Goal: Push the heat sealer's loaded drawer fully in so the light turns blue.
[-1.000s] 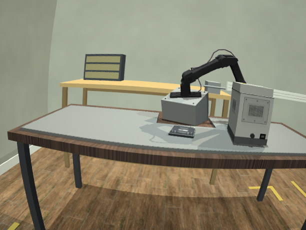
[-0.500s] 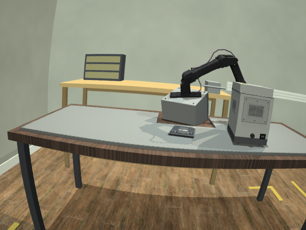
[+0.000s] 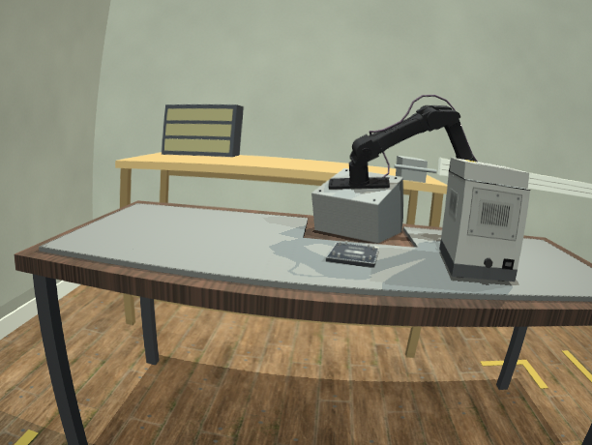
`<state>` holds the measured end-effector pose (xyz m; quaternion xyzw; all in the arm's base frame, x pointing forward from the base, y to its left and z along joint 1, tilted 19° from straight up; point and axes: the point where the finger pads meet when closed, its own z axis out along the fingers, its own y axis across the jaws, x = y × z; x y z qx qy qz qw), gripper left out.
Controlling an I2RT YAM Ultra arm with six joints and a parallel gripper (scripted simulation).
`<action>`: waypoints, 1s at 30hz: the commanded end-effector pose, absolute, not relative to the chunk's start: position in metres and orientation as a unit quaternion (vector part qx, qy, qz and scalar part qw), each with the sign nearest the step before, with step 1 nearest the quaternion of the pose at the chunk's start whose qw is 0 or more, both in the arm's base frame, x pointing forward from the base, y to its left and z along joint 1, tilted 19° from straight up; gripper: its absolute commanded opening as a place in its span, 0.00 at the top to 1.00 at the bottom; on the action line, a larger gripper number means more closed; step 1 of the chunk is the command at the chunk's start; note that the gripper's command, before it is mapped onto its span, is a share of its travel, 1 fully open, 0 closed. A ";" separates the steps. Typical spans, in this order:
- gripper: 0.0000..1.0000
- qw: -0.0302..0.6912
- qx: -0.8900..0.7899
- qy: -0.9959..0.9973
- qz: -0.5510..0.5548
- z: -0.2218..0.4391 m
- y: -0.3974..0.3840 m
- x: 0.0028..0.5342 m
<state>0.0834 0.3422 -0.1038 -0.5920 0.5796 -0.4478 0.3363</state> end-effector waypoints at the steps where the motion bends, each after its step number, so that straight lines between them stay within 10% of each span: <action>1: 0.86 0.347 -0.587 0.596 -0.424 -0.093 0.353 0.078; 30: 1.00 0.347 -0.589 0.594 -0.425 -0.093 0.354 0.078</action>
